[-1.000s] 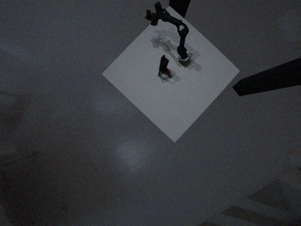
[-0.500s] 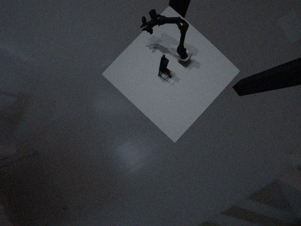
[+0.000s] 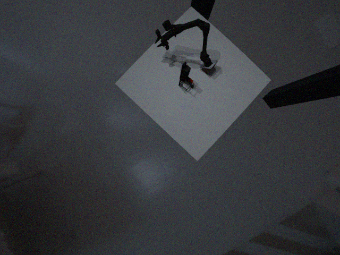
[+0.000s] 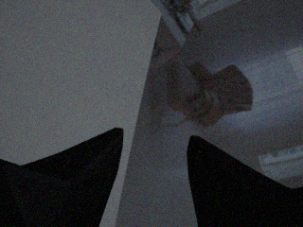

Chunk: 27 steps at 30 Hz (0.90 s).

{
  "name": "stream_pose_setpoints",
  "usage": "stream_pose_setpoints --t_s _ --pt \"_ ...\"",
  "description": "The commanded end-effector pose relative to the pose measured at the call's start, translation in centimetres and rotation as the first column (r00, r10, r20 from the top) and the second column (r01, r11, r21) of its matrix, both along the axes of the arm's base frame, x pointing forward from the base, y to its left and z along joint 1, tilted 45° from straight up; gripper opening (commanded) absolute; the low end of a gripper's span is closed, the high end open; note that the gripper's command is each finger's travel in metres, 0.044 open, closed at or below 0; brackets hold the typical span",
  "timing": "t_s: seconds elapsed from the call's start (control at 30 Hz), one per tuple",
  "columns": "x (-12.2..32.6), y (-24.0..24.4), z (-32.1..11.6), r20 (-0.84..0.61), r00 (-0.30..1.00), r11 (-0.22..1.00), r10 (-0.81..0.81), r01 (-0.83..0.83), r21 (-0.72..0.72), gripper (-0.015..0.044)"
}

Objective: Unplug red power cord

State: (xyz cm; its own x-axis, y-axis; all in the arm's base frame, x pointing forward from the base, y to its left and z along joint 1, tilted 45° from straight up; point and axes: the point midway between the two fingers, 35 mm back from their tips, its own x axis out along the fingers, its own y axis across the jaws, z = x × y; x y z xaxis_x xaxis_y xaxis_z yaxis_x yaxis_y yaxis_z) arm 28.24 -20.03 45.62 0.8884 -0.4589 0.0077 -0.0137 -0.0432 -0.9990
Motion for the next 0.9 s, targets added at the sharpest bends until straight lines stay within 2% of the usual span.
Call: stream_pose_setpoints --t_s 0.0,0.5,0.87 --pt "2.3 1.7 -1.2 0.003 0.998 0.994 0.060 -0.060 0.087 0.0160" --pt "10.3 12.1 -6.2 0.004 0.955 0.873 0.296 -0.272 0.405 0.0160" --pt "13.3 21.7 -11.1 -0.062 0.901 0.748 0.429 -0.315 0.585 0.0160"
